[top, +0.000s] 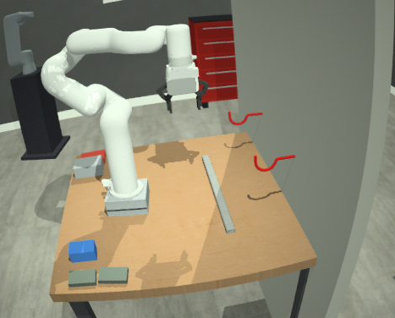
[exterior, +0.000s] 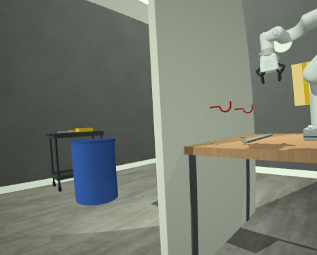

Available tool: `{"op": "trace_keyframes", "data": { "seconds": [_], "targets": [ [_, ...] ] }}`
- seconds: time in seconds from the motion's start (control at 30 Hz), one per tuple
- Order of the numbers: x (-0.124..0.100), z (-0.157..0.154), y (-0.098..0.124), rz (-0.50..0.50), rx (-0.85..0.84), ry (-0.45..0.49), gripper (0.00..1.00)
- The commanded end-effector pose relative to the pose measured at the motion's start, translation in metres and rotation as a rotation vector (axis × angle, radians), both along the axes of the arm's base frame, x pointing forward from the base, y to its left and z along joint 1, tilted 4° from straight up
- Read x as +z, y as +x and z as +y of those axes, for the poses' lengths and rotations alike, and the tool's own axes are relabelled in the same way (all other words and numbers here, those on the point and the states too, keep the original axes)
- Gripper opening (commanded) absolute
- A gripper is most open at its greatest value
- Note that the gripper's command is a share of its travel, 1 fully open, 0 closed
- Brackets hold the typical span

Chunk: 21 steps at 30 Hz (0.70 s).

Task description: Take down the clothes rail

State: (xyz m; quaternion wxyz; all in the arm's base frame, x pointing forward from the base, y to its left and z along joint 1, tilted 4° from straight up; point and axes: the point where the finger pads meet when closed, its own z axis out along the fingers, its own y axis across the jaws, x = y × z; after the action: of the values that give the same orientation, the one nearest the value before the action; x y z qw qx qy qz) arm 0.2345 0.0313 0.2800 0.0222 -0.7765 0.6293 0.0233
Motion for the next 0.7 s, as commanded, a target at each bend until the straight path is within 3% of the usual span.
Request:
{"op": "trace_keyframes", "data": {
  "seconds": [0.0, 0.67],
  "targets": [
    [0.018, -0.003, -0.007, -0.003, 0.000, 0.000, 1.00],
    [0.072, -0.011, -0.031, -0.003, 0.000, 0.000, 1.00]
  ]
}}
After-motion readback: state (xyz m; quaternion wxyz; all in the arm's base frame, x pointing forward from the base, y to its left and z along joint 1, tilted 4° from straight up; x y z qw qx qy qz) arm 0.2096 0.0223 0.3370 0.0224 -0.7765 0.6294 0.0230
